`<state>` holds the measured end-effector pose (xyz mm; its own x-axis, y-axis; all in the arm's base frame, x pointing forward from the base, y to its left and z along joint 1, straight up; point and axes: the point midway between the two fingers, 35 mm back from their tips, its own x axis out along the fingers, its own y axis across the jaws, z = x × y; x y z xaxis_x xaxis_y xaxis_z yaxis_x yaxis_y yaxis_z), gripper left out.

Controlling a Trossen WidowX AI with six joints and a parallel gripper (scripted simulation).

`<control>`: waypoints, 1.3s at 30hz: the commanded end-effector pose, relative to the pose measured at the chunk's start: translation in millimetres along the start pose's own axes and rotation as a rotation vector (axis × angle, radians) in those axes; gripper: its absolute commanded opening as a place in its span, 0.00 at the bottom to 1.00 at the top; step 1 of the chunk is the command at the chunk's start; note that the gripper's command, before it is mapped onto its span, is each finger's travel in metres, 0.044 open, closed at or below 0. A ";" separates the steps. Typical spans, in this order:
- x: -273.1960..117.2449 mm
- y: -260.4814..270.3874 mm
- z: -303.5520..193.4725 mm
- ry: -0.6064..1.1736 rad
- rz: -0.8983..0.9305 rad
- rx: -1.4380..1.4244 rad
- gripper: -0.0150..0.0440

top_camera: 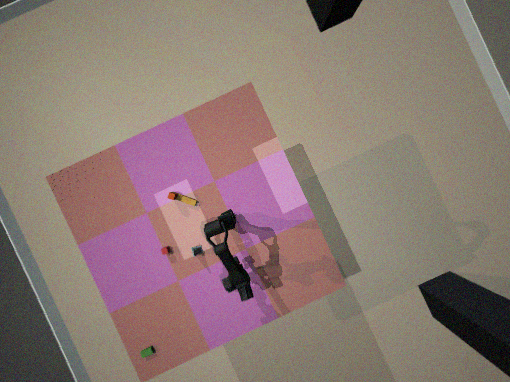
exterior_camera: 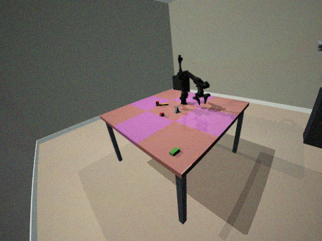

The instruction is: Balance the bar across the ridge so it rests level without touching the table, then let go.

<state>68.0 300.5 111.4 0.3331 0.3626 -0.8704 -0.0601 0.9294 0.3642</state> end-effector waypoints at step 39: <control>6.7 -85.9 136.0 0.024 -0.255 -0.494 0.79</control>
<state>195.9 219.6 116.9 0.3755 0.1255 -0.9183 -0.3854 0.9222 -0.0316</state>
